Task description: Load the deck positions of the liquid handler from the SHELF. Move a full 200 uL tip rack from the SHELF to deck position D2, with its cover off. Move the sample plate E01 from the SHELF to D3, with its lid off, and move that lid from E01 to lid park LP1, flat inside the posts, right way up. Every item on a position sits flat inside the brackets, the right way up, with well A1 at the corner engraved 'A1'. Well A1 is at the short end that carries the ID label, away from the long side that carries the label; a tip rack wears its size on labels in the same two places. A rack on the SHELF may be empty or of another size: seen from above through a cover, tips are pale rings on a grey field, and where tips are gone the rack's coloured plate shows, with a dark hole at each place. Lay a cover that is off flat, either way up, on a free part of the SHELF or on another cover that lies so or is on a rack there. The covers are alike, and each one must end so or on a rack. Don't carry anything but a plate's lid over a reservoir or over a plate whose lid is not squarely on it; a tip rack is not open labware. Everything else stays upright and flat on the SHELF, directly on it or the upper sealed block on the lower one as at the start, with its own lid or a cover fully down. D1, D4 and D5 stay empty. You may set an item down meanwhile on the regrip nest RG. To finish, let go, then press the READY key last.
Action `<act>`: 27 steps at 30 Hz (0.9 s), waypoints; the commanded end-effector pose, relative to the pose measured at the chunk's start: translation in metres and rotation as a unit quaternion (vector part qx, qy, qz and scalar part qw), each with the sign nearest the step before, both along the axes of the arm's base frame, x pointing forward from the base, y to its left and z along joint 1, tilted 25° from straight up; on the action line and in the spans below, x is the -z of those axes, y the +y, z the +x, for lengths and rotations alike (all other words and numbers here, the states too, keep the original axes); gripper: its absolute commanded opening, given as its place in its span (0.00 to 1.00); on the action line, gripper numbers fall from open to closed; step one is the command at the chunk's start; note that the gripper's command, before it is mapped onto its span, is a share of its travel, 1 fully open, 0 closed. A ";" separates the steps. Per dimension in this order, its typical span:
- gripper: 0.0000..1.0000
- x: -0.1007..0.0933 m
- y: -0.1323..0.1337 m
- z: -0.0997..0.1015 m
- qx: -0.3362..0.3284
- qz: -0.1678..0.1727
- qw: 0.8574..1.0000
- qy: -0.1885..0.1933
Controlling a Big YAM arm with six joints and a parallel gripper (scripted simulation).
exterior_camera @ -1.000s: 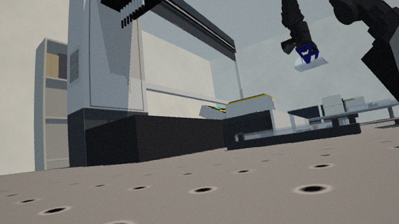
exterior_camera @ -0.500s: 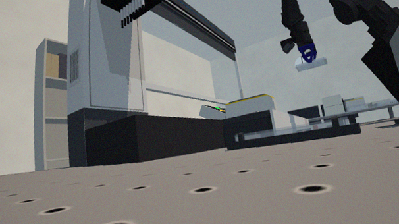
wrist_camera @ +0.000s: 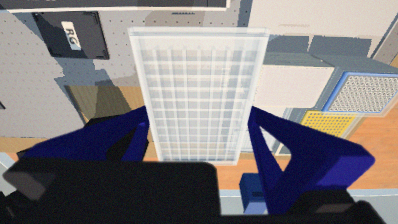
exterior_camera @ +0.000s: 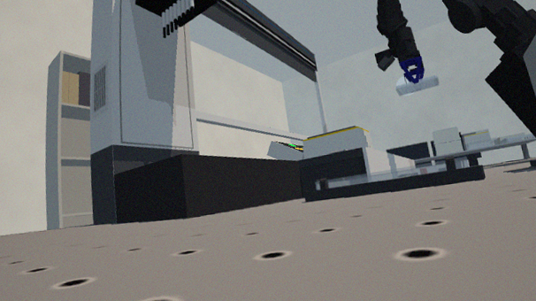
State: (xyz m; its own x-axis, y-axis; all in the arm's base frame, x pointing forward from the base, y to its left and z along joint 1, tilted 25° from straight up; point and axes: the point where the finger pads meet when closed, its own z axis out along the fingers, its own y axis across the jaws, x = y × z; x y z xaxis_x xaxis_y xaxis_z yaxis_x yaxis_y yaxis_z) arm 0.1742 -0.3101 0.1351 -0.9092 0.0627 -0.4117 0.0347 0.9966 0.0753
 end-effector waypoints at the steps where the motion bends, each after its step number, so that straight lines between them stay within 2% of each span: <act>1: 0.00 -0.010 0.006 0.003 0.004 -0.011 1.000 -0.005; 7: 0.00 -0.010 0.017 0.003 0.004 -0.008 1.000 -0.004; 8: 0.00 -0.010 0.016 -0.004 0.015 -0.007 1.000 -0.003; 10: 0.00 -0.011 0.025 0.003 0.004 -0.006 1.000 -0.003; 22: 0.00 -0.012 0.053 0.004 0.004 -0.005 1.000 -0.003; 25: 0.00 -0.012 0.050 0.000 0.013 -0.009 1.000 -0.005; 27: 0.00 -0.012 0.059 0.004 0.004 -0.006 1.000 -0.003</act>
State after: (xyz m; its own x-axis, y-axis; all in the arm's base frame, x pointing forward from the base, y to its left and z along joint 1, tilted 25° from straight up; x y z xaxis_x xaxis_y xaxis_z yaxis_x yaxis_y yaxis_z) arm 0.1768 -0.2574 0.1415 -0.9077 0.0597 -0.4153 0.0345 0.9971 0.0679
